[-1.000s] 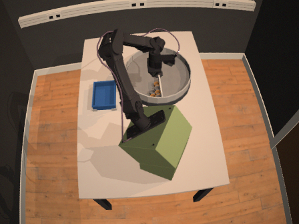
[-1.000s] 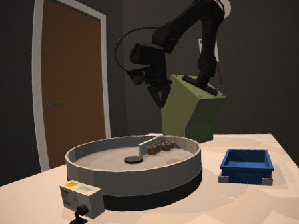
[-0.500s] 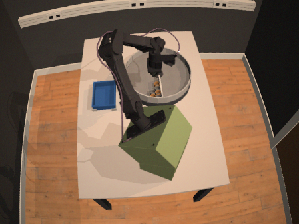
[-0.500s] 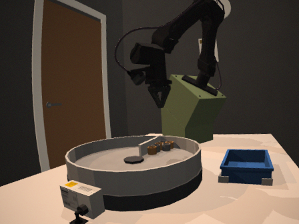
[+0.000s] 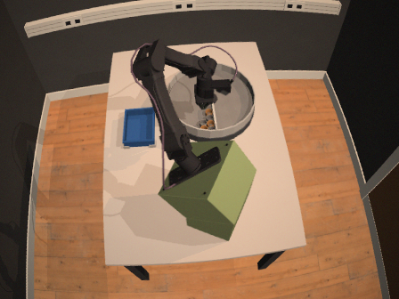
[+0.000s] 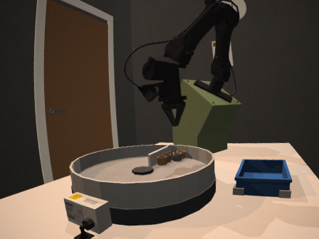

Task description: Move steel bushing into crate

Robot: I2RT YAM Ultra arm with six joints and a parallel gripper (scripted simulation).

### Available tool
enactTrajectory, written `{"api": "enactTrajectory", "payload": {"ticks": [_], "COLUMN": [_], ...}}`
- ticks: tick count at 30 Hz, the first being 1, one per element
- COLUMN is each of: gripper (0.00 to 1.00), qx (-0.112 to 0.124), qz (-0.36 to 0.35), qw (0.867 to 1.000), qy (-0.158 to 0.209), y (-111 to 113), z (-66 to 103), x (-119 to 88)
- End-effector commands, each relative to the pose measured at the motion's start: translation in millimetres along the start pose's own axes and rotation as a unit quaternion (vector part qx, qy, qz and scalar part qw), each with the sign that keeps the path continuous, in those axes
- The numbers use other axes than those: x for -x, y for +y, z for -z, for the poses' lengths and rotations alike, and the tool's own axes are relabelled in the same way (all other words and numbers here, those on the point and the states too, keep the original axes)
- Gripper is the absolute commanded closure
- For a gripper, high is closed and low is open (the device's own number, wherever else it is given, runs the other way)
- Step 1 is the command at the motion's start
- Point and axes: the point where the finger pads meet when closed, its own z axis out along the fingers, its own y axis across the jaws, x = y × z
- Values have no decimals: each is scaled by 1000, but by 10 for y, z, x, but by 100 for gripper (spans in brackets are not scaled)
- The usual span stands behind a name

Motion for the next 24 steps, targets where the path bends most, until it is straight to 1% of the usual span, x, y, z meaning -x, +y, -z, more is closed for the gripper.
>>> {"api": "enactTrajectory", "payload": {"ticks": [1, 2, 3, 5, 6, 7, 10, 11, 12, 24], "gripper": [87, 87, 87, 87, 87, 87, 87, 87, 87, 87], "qx": [7, 7, 7, 8, 28, 40, 40, 32, 31, 27], "qz": [-13, -13, -13, -13, -10, 0, 0, -6, -8, -8], "qw": [1000, 1000, 1000, 1000, 999, 999, 999, 999, 999, 999], "qy": [-11, -11, -11, -11, -17, -20, -20, -18, -18, -17], "y": [-3, -6, -9, -8, 142, 239, 241, 185, 174, 155], "z": [-398, -491, -530, -532, -431, -354, -354, -412, -422, -423], "x": [72, 63, 59, 64, 115, 84, 84, 112, 117, 113]}}
